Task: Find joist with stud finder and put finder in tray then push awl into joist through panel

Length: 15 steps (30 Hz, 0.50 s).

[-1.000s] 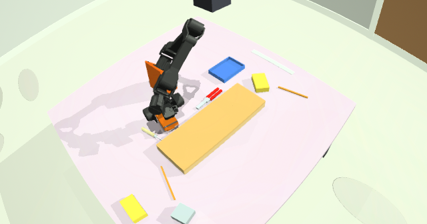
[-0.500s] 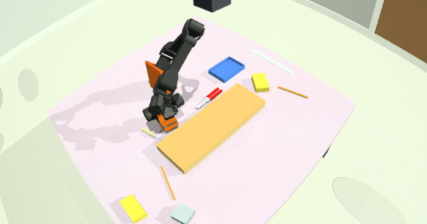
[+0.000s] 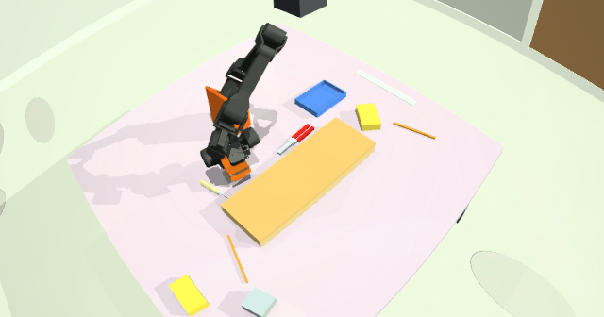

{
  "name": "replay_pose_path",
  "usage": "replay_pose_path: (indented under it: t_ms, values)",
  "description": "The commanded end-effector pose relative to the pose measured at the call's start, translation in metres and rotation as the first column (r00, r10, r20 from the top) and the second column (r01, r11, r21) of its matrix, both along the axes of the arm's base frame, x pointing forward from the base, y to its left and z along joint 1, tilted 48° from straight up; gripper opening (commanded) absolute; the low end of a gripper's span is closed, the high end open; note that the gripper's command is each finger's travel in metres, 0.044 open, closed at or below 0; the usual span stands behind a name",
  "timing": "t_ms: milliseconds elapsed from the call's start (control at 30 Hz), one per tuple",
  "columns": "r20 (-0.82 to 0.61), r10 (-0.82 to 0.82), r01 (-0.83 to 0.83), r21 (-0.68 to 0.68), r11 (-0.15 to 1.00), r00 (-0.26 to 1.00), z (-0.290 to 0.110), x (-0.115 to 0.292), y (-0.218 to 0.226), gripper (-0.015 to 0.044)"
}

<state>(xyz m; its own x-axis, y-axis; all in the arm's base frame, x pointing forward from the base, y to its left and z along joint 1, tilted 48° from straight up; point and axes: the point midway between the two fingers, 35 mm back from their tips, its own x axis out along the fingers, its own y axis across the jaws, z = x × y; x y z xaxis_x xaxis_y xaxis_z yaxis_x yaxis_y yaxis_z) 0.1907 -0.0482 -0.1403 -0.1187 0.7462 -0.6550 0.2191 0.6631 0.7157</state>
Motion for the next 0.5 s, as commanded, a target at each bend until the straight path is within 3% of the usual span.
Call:
replay_pose_path:
  t_ms: [0, 467]
  values:
    - [0.018, 0.000, 0.000, -0.015, 1.000, 1.000, 0.008, 0.004, -0.011, 0.0000]
    - [0.018, 0.000, 0.000, -0.018, 1.000, 1.000, -0.008, -0.001, -0.032, 0.0000]
